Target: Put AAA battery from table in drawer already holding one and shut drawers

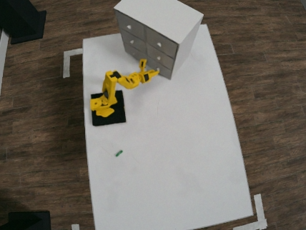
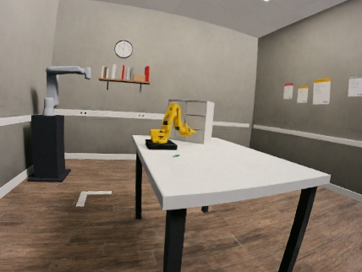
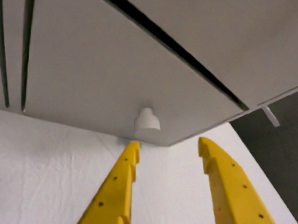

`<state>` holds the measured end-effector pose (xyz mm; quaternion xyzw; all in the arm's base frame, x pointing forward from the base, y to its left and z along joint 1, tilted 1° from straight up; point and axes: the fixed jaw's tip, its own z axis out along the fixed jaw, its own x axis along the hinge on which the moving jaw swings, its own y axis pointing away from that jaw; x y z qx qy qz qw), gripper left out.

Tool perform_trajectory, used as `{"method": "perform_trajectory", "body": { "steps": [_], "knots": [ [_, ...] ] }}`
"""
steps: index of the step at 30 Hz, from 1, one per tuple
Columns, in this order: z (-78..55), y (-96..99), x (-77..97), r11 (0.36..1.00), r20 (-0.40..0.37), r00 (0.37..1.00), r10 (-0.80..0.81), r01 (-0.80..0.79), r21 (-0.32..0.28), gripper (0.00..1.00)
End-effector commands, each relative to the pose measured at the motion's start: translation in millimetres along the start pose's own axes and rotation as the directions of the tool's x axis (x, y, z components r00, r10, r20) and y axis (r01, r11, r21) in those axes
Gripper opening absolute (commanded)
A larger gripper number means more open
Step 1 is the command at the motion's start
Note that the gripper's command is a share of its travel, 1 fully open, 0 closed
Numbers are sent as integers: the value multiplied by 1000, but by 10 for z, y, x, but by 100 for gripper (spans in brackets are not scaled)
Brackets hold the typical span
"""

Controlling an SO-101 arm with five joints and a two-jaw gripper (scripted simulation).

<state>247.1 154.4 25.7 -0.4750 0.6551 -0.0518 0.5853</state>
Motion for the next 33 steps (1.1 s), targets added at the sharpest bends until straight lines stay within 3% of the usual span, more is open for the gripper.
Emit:
{"method": "perform_trajectory", "body": {
  "steps": [1,5,33],
  "knots": [
    [37,64,21,1000,-9,1000,-14,14,-23,21],
    [158,98,23,999,-4,1000,-17,17,-28,21],
    [216,116,26,999,-2,1000,-18,18,-31,21]
  ]
}}
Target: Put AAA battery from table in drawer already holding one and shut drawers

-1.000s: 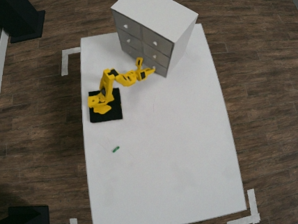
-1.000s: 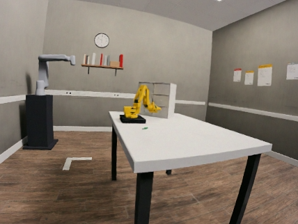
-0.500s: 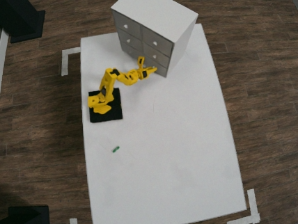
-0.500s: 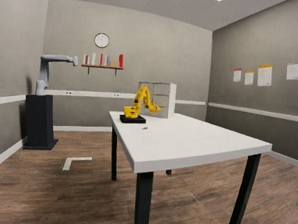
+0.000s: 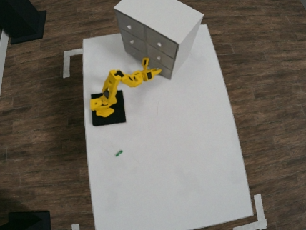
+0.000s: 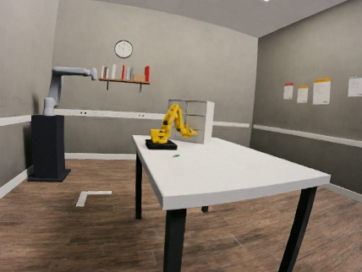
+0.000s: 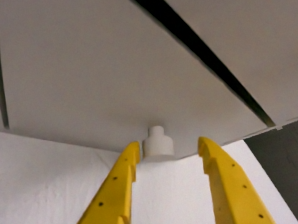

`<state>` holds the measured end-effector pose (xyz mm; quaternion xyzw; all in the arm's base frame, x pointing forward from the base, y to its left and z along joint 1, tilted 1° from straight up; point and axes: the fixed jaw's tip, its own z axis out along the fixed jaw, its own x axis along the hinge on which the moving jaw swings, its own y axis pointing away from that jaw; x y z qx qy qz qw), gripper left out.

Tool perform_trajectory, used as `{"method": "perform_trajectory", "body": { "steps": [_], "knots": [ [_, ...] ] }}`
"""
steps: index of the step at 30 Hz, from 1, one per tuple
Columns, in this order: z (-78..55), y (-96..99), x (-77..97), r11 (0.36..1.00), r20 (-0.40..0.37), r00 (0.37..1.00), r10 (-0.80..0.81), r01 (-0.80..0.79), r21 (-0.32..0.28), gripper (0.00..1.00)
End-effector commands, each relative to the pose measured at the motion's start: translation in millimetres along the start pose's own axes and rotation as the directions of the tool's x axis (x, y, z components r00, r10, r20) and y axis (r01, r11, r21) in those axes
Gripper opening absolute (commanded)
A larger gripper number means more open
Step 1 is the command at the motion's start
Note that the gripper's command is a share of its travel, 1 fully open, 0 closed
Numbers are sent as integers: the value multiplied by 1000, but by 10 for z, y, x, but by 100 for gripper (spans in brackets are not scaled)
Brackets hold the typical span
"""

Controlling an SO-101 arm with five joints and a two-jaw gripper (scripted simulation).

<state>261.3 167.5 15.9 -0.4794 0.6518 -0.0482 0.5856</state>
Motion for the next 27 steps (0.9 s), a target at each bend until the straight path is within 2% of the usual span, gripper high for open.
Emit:
{"method": "perform_trajectory", "body": {
  "steps": [1,27],
  "knots": [
    [6,63,26,1000,-10,1000,-13,13,-22,21],
    [12,127,52,999,-4,1000,-17,16,-29,21]
  ]
}}
